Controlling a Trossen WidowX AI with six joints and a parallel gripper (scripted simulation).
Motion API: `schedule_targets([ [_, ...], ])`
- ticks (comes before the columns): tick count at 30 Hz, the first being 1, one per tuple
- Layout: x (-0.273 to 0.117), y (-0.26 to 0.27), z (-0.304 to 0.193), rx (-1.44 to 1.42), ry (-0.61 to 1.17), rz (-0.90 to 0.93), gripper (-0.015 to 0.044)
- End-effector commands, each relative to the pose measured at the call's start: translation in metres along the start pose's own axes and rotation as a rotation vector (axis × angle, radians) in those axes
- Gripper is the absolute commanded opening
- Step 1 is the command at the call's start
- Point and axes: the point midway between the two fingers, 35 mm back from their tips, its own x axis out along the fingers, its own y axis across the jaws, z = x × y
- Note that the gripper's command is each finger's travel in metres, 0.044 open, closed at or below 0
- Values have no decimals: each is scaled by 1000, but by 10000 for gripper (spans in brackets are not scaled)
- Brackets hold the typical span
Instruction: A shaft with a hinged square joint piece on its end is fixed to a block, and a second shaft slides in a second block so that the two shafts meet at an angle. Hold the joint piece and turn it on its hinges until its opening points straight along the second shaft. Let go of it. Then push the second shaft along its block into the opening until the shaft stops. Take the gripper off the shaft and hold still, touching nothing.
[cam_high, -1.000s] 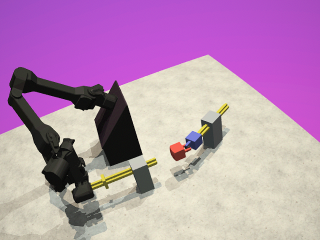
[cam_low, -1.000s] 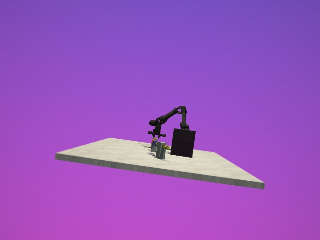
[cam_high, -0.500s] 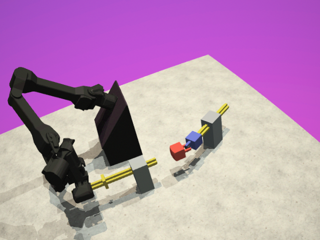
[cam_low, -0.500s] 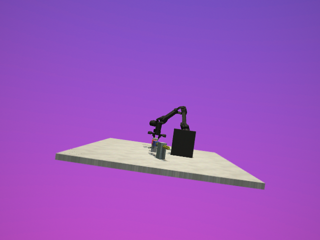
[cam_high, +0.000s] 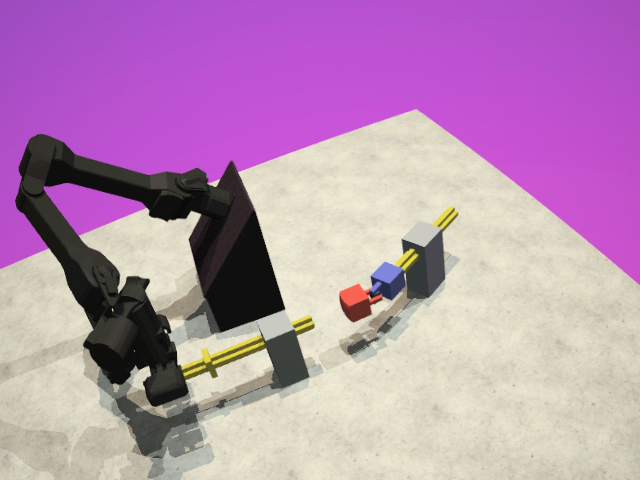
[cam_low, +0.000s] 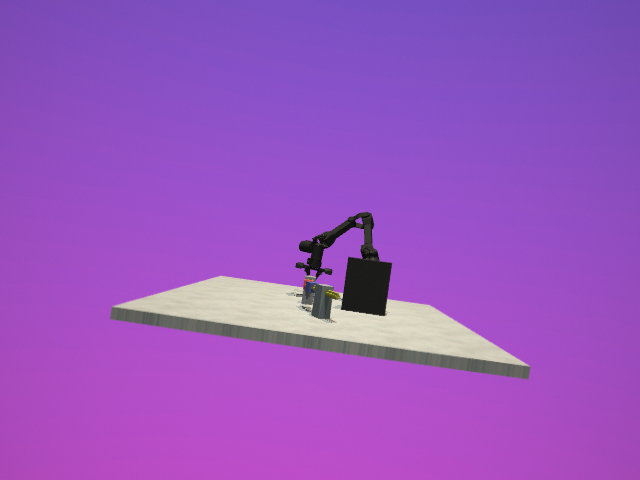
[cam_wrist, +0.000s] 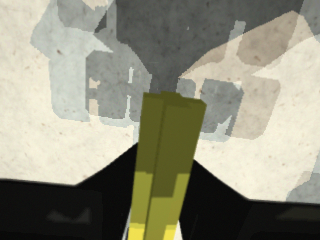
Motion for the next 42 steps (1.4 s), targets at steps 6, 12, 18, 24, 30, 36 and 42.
schedule_targets([
  [6, 0, 0, -4, 0, 2, -17, 0],
  [12, 1, 0, -13, 0, 5, -51, 0],
  [18, 1, 0, -22, -1, 5, -65, 0],
  [24, 1, 0, -32, -1, 5, -71, 0],
  [30, 1, 0, -41, -2, 5, -73, 0],
  [36, 1, 0, -51, -2, 5, -74, 0],
  [42, 1, 0, -60, -2, 6, -74, 0],
])
